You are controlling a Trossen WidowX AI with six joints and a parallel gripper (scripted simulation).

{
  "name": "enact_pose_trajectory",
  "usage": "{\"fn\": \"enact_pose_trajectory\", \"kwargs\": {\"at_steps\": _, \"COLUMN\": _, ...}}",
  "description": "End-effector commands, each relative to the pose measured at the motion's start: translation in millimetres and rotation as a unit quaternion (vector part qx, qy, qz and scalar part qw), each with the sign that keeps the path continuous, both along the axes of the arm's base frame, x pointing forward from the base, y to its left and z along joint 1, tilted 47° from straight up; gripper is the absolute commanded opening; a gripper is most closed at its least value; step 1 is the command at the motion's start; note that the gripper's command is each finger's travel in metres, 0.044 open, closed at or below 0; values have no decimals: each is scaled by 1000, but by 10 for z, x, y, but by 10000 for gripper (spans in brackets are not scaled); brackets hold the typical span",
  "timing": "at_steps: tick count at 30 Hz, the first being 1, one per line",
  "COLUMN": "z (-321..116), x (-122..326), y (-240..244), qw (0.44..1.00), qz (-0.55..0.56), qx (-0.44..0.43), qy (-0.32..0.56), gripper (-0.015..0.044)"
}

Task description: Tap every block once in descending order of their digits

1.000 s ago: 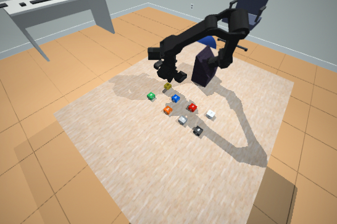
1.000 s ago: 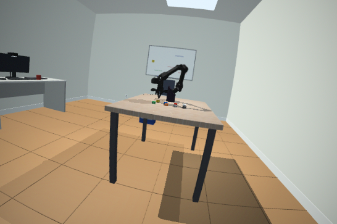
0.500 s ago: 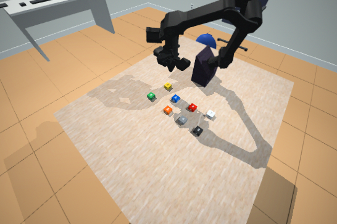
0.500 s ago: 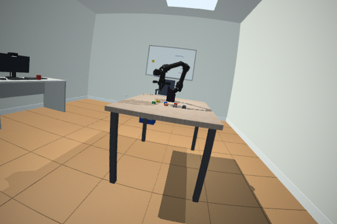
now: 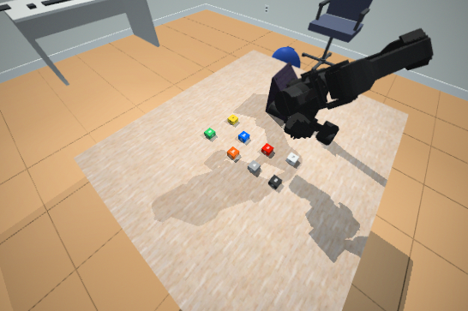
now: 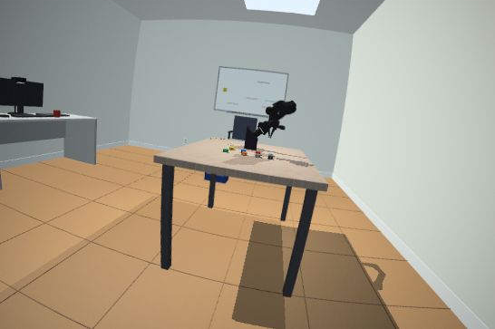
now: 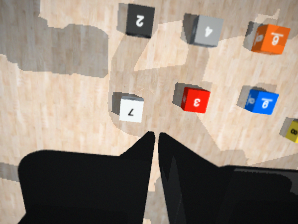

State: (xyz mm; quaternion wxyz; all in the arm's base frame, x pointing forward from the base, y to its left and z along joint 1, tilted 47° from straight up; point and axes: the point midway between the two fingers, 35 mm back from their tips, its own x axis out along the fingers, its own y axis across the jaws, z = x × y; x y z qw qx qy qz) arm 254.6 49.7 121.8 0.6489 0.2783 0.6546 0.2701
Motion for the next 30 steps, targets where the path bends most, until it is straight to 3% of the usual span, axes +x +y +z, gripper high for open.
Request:
{"fn": "enact_pose_trajectory", "kwargs": {"at_steps": 1, "z": 117, "x": -90, "y": 139, "qw": 1000, "qz": -5, "qx": 9, "qy": 8, "gripper": 20}}
{"fn": "enact_pose_trajectory", "kwargs": {"at_steps": 5, "z": 96, "x": -86, "y": 157, "qw": 1000, "qz": -5, "qx": 8, "qy": 8, "gripper": 20}}
{"fn": "enact_pose_trajectory", "kwargs": {"at_steps": 11, "z": -414, "x": -93, "y": 712, "qw": 1000, "qz": -5, "qx": 10, "qy": 8, "gripper": 20}}
{"fn": "enact_pose_trajectory", "kwargs": {"at_steps": 30, "z": -587, "x": -97, "y": 901, "qw": 1000, "qz": -5, "qx": 11, "qy": 8, "gripper": 20}}
